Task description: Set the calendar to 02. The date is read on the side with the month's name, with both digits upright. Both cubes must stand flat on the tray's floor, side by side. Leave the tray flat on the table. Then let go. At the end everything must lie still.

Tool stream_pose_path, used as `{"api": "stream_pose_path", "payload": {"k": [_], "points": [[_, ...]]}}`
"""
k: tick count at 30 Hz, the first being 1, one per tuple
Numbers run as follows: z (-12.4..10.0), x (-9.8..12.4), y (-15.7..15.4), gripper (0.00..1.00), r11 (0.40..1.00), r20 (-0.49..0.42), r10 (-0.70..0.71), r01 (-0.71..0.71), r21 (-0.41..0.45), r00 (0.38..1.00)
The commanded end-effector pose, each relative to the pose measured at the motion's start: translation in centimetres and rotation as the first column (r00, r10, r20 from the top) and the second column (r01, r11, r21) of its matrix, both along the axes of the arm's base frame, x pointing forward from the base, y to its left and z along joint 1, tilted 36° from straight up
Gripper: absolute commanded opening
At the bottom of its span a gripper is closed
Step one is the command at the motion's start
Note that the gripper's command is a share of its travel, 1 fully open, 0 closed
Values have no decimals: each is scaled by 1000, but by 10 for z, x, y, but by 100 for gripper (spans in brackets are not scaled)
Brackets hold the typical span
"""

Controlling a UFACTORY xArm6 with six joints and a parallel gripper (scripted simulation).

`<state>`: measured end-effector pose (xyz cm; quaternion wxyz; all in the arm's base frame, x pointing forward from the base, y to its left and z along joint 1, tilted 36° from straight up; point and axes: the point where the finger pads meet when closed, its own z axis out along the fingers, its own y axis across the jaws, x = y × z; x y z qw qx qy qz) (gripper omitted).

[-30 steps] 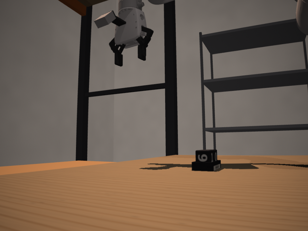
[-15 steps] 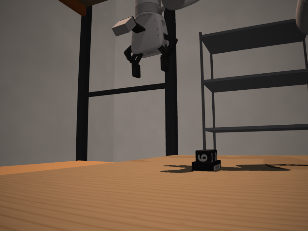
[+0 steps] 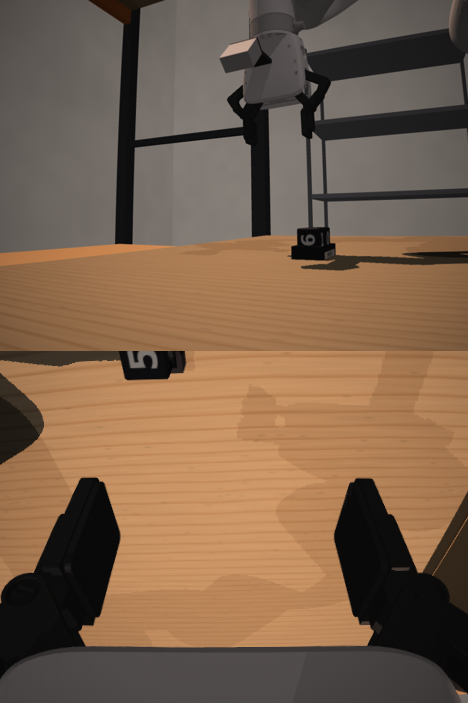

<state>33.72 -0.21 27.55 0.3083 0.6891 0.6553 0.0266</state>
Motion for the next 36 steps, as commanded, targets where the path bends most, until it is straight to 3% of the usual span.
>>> {"api": "stream_pose_path", "payload": {"k": [1,5,24,36], "points": [[-41,-23,2,100,1000,11,25,-25,1,1000],[-59,-32,2,100,999,6,33,-33,1,999],[-59,-33,2,100,999,2,42,-42,-4,999],[-66,-44,-9,100,945,-139,283,-301,-126,949]]}}
